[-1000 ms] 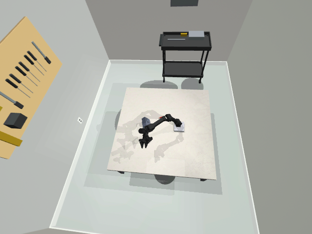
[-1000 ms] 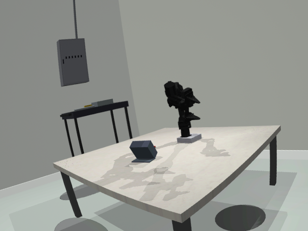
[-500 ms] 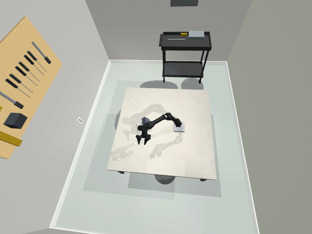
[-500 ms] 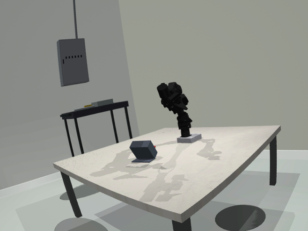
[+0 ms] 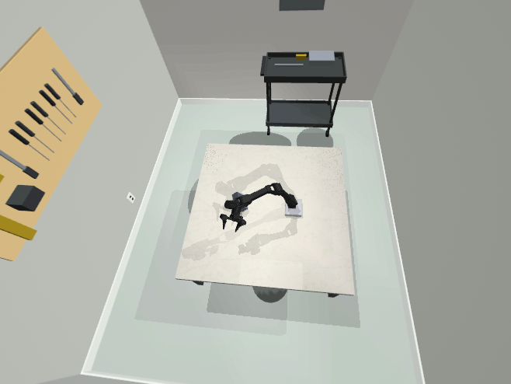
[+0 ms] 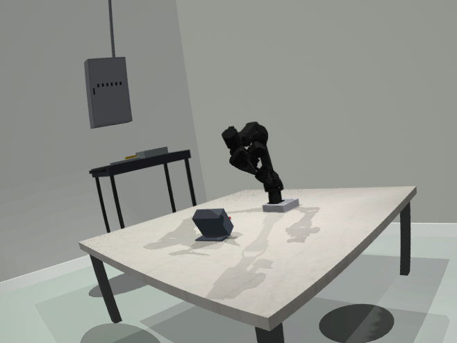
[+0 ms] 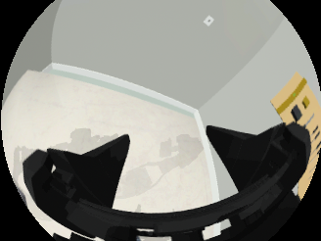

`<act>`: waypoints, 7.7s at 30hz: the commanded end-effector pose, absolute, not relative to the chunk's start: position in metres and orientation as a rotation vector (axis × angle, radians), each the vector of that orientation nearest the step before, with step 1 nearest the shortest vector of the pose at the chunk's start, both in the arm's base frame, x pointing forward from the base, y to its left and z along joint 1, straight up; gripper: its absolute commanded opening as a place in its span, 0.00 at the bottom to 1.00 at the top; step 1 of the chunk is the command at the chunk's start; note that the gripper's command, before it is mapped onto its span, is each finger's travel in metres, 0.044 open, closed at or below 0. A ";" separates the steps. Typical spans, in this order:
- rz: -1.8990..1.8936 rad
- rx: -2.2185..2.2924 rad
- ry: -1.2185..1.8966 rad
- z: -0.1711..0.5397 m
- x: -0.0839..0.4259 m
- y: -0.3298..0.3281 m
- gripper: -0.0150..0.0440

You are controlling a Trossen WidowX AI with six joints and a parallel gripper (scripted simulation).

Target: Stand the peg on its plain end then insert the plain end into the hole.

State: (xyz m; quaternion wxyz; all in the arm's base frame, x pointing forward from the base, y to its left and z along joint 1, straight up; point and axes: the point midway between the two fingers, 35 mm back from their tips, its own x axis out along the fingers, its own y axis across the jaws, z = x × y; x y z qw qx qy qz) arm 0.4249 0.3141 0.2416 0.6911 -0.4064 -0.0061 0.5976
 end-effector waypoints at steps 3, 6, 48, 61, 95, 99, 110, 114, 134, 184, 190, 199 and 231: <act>1.265 -0.797 0.142 0.237 0.432 0.292 1.00; 1.225 -0.734 0.222 0.233 0.436 0.280 1.00; 0.400 0.257 0.991 0.188 0.444 0.123 1.00; 0.139 0.461 0.996 0.190 0.446 0.067 1.00; -0.750 1.219 1.064 0.134 0.387 -0.025 1.00; -0.841 1.282 1.048 0.129 0.380 -0.034 1.00; -1.189 1.480 0.962 0.112 0.351 -0.058 1.00; -1.321 1.545 0.912 0.107 0.339 -0.066 1.00; -1.970 1.770 0.510 0.087 0.277 -0.100 1.00; -2.076 1.790 0.414 0.018 0.269 -0.105 1.00; -2.076 1.790 0.414 0.010 0.268 -0.105 1.00; -2.076 1.790 0.414 0.010 0.268 -0.105 0.64; -2.050 1.824 0.429 0.012 0.267 -0.105 0.34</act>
